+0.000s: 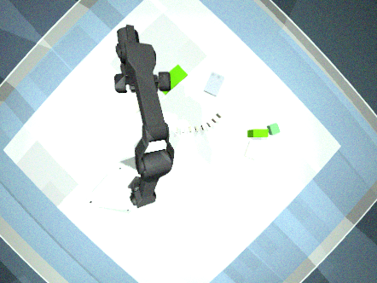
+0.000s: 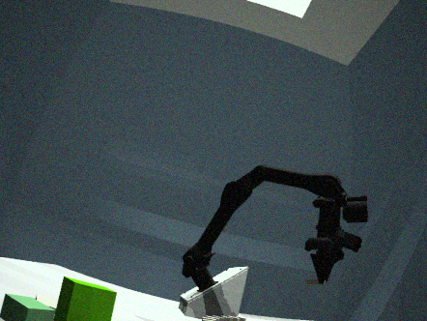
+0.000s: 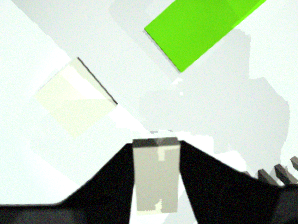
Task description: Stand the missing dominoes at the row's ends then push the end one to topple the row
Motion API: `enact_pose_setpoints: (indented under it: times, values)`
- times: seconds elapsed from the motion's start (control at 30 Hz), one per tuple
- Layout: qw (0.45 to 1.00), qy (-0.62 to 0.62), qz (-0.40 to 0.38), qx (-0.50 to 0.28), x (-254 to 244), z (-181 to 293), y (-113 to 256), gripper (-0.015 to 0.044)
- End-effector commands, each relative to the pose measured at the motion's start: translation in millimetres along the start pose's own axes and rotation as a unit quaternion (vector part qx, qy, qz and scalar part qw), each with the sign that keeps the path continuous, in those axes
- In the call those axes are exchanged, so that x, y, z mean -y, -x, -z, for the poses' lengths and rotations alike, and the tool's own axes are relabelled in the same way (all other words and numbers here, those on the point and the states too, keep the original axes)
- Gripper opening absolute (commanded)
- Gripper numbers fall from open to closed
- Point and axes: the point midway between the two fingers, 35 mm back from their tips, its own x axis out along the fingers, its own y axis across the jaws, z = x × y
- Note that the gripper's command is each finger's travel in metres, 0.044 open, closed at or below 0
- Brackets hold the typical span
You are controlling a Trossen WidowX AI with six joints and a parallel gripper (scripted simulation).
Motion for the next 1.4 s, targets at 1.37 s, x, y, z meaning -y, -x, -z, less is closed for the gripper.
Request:
enact_pose_setpoints:
  times: [1.37]
  values:
    - [0.957,-0.011,-0.113,0.267,-34,-52,-80,0.0107]
